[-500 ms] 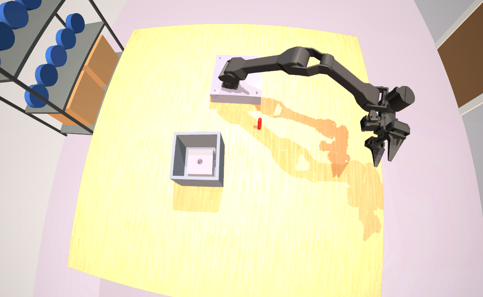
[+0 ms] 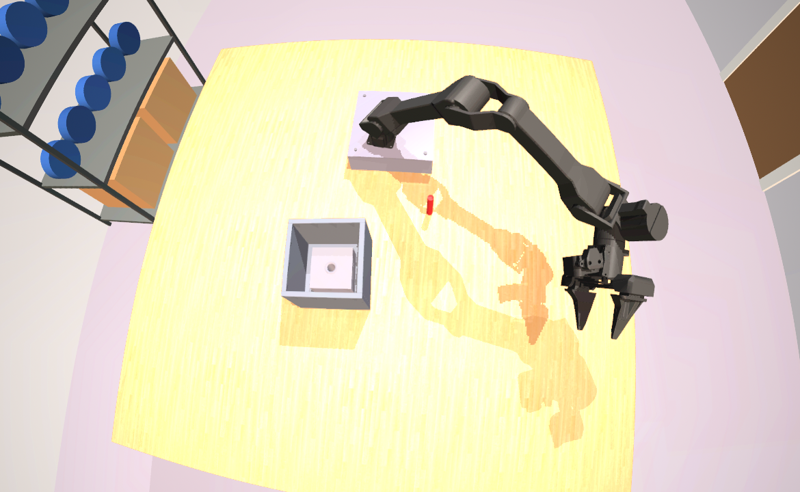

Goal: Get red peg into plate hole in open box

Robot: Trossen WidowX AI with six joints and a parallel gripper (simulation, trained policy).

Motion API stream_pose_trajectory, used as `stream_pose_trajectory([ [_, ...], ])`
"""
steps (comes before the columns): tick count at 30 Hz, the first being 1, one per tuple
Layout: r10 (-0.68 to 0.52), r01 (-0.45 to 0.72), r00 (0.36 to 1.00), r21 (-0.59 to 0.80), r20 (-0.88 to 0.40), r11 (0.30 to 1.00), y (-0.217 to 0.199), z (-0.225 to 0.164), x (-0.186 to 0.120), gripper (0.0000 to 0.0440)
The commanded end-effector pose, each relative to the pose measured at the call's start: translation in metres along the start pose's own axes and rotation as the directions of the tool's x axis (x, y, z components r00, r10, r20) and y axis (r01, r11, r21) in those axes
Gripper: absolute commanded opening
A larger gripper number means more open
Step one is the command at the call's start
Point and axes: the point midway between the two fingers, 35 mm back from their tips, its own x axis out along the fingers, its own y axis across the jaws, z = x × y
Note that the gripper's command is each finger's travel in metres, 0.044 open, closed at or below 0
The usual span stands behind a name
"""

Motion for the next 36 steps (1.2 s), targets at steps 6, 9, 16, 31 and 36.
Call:
stream_pose_trajectory([
  [6, -0.238, 0.217, 0.966, -0.185, -0.103, 0.958, -0.029, 0.066, 0.033, 0.044],
  [9, -0.315, 0.282, 0.94, -0.224, -0.132, 0.933, -0.037, 0.089, 0.033, 0.044],
  [16, -0.484, 0.421, 0.853, -0.289, -0.196, 0.86, -0.054, 0.136, 0.016, 0.044],
  [31, -0.755, 0.655, 0.581, -0.378, -0.304, 0.655, -0.102, 0.209, -0.069, 0.044],
  [36, -0.818, 0.72, 0.481, -0.39, -0.316, 0.574, -0.123, 0.226, -0.097, 0.044],
])
